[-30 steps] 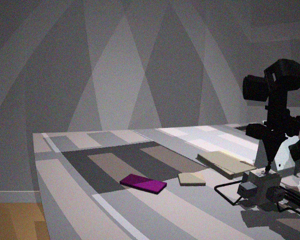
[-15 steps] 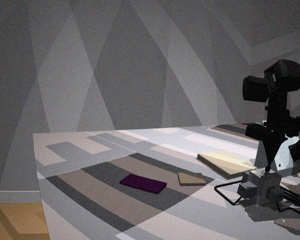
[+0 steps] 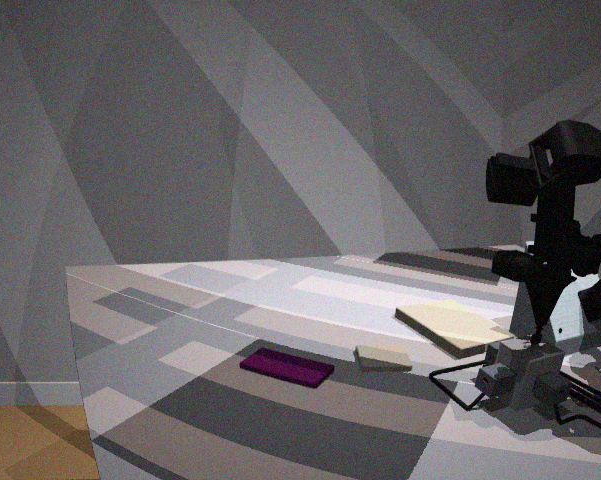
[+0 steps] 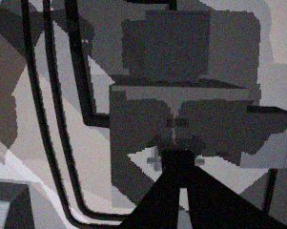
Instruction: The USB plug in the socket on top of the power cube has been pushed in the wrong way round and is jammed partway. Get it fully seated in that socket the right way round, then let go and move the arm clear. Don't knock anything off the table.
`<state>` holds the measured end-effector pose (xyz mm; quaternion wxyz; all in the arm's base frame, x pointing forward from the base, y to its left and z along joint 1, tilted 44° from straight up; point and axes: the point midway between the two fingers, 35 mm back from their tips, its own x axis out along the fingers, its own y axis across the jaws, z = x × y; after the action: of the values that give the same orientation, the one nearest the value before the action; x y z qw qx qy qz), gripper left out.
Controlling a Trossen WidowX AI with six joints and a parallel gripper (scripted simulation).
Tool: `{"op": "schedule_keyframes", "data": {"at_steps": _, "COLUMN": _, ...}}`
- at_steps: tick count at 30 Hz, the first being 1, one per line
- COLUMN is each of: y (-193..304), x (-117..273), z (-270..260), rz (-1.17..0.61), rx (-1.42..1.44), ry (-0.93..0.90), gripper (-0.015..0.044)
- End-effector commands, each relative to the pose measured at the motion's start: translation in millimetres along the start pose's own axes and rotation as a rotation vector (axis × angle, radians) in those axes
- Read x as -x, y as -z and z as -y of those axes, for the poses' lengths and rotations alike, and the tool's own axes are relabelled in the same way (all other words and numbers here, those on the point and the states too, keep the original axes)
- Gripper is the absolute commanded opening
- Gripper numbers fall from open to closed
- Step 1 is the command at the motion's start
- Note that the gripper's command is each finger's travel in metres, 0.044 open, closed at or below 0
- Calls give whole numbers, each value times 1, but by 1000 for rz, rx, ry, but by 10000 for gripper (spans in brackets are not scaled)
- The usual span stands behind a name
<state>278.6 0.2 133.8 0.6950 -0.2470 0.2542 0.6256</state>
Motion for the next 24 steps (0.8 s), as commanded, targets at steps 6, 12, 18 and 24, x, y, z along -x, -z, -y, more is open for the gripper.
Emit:
{"op": "schedule_keyframes", "data": {"at_steps": 6, "y": 0, "x": -1, "z": 0, "rz": 2, "rx": -2, "ry": 3, "gripper": 0}}
{"op": "schedule_keyframes", "data": {"at_steps": 12, "y": 0, "x": -2, "z": 0, "rz": 2, "rx": -2, "ry": 3, "gripper": 0}}
{"op": "schedule_keyframes", "data": {"at_steps": 18, "y": 0, "x": -3, "z": 0, "rz": 2, "rx": -2, "ry": 3, "gripper": 0}}
{"op": "schedule_keyframes", "data": {"at_steps": 24, "y": 0, "x": -4, "z": 0, "rz": 2, "rx": -2, "ry": 3, "gripper": 0}}
